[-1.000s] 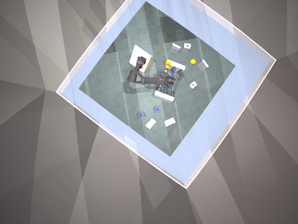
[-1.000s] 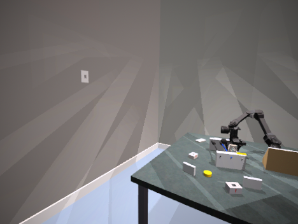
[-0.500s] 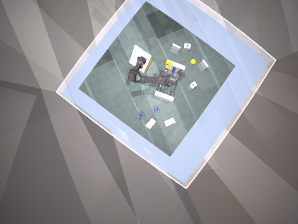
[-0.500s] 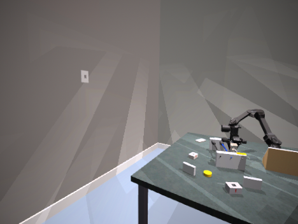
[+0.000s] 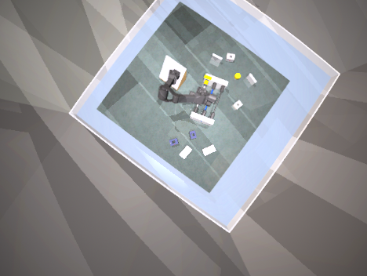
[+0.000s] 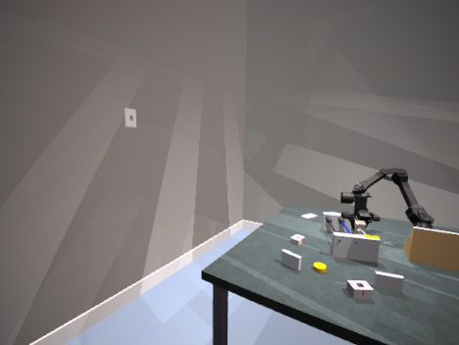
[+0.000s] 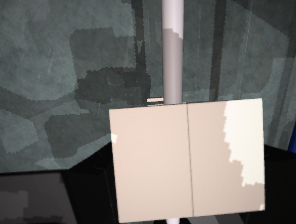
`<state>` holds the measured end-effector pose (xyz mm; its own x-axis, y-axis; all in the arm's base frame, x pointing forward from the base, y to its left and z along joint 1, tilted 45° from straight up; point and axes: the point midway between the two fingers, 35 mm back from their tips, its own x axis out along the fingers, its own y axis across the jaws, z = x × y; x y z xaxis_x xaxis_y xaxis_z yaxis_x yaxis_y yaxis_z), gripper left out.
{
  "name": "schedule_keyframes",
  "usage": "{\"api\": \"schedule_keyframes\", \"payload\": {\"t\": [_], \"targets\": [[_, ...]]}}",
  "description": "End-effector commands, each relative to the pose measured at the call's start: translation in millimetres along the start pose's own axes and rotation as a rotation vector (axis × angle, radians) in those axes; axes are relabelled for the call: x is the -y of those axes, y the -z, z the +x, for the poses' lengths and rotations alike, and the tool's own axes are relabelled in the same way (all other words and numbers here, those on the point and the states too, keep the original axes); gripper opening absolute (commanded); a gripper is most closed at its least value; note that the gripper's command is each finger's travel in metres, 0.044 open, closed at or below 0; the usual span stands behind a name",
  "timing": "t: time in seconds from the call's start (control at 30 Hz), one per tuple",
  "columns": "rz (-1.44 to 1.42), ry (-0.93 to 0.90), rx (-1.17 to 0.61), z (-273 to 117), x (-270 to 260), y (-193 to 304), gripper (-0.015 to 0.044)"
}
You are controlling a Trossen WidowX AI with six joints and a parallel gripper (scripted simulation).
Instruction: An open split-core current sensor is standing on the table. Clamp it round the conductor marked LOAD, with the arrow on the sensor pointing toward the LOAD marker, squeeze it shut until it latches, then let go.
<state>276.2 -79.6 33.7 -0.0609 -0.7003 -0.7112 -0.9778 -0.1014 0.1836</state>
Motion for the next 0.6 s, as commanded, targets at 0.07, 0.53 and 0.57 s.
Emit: {"api": "schedule_keyframes", "payload": {"t": [0.07,0.53,0.57], "targets": [[0.000,0.000,-0.001,0.0,0.0,0.0,0.0079],[0.000,0.008,-0.001,-1.5,-0.1,-1.3,0.0440],[-0.002,0.002,0.000,-0.5,0.1,-0.5,0.0414]]}}
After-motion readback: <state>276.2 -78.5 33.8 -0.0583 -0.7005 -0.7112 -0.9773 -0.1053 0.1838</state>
